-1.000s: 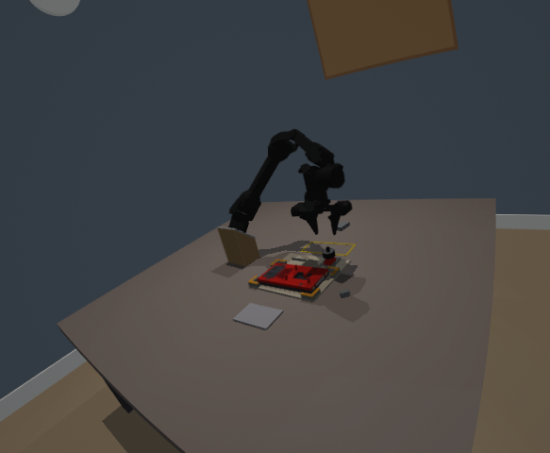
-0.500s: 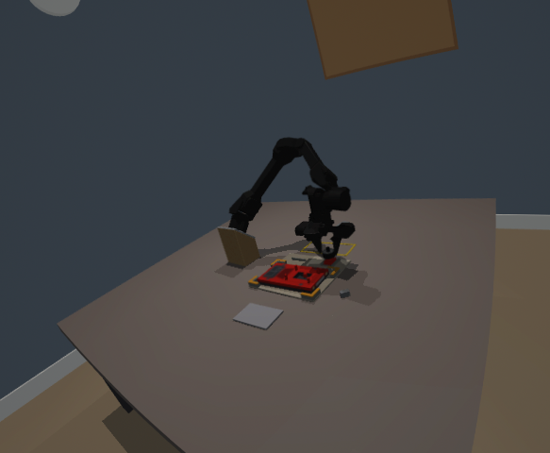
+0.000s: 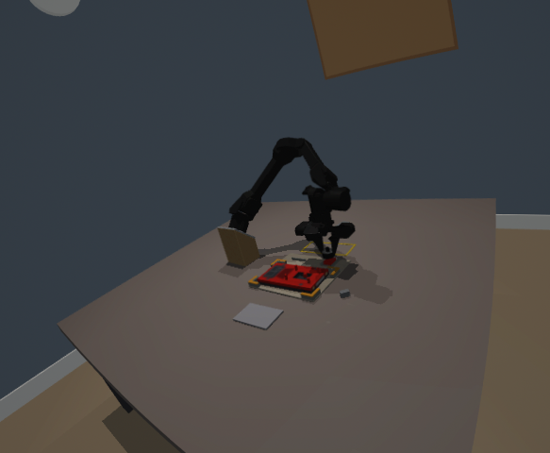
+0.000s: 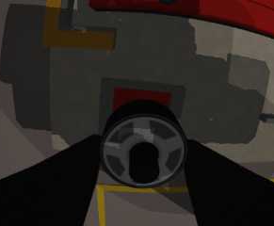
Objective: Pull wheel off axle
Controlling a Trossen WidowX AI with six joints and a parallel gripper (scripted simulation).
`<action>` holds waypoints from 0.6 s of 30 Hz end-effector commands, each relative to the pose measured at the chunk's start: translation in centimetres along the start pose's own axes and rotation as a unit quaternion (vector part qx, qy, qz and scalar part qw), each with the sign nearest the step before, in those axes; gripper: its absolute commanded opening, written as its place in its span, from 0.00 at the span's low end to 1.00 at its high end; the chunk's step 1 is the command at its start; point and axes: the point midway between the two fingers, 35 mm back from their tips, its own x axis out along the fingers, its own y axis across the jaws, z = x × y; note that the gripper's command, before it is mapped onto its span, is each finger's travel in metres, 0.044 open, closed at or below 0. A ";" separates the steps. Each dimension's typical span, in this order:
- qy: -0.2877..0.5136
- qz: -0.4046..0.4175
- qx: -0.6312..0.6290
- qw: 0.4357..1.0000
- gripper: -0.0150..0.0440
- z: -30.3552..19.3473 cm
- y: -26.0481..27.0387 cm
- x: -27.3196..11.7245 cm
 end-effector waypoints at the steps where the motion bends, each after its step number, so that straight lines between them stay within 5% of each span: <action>1: 0.000 -0.001 -0.001 1.000 0.39 0.0 0.0 0.0; 4: 0.000 -0.001 -0.001 1.000 0.26 0.0 0.0 -0.1; 18: 0.000 0.000 -0.001 1.000 0.25 0.0 0.0 -0.6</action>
